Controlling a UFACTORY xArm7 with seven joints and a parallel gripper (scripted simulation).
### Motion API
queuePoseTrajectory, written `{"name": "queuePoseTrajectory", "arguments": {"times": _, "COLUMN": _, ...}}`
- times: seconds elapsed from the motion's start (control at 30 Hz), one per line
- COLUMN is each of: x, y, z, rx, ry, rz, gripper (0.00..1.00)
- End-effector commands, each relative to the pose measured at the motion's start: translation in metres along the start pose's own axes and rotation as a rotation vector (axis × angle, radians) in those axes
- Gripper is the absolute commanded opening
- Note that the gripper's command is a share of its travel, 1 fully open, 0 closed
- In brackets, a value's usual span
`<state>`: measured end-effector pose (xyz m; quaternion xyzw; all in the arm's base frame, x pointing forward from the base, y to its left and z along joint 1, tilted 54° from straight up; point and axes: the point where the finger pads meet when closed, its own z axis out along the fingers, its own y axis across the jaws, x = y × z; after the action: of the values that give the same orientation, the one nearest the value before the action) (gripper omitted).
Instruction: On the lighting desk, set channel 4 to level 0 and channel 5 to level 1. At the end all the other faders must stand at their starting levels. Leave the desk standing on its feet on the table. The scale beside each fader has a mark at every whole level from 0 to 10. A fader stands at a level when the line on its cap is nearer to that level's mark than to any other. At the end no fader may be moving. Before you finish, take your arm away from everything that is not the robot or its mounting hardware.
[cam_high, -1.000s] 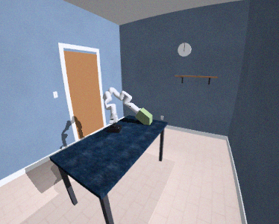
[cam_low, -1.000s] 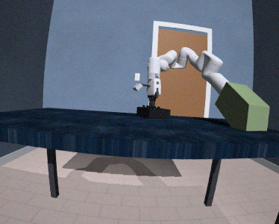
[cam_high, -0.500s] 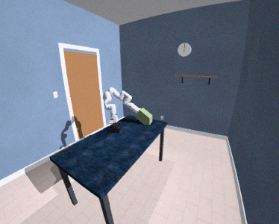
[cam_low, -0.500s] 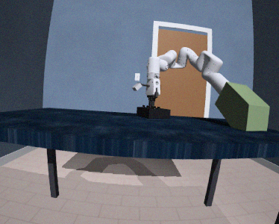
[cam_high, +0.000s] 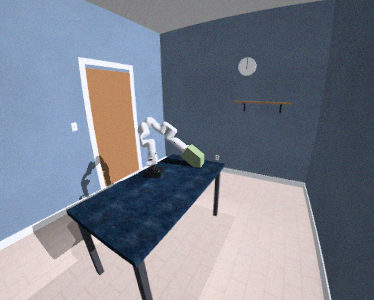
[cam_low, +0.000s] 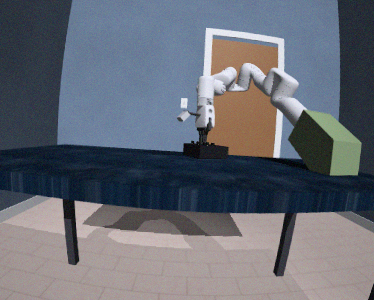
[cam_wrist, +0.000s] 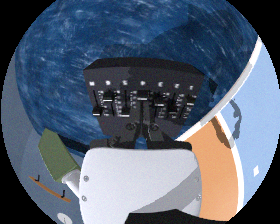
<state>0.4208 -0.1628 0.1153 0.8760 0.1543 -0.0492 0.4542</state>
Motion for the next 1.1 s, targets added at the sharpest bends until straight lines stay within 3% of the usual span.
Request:
{"name": "queuePoseTrajectory", "arguments": {"times": 0.0, "x": 0.0017, "y": -0.0001, "z": -0.0017, "rx": 0.000, "ry": 0.005, "rz": -0.001, "gripper": 0.00}}
{"name": "queuePoseTrajectory", "arguments": {"times": 1.07, "x": -0.0012, "y": -0.0001, "z": -0.0017, "rx": 0.000, "ry": 0.005, "rz": -0.001, "gripper": 0.00}}
